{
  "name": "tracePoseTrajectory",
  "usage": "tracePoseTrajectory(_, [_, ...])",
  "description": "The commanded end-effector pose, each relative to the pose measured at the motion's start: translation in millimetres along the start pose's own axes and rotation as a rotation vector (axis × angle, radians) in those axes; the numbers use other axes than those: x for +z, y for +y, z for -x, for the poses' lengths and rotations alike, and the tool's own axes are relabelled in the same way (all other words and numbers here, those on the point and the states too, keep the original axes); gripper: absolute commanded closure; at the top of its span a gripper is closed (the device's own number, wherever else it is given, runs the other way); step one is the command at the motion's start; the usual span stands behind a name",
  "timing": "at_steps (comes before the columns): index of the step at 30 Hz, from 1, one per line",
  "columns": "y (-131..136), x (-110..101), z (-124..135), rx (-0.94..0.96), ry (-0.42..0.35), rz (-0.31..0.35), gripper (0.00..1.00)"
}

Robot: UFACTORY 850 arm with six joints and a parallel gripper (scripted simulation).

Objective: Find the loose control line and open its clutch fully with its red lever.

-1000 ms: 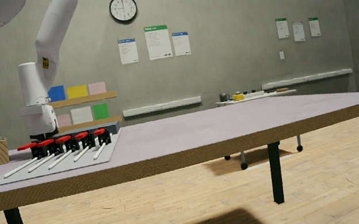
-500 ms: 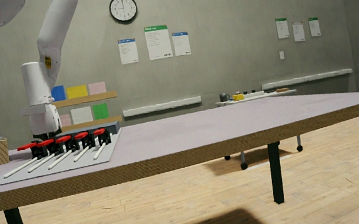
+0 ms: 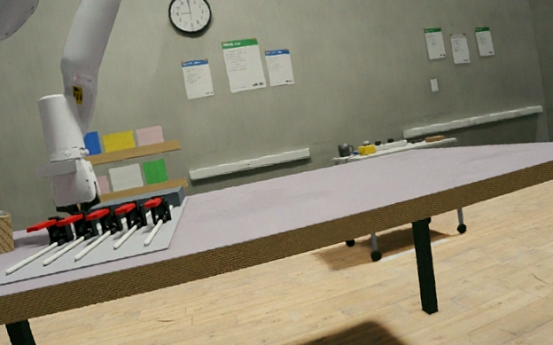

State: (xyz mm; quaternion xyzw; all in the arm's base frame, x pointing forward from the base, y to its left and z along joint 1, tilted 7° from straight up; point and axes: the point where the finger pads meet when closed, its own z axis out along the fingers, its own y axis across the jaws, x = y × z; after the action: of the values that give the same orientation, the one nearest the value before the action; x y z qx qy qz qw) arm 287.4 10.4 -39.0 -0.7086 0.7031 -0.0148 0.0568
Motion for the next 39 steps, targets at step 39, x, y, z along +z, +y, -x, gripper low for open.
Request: tracePoseTrajectory(39, [-1.4, -0.2, 0.0, 0.0, 0.0, -0.003, 1.0])
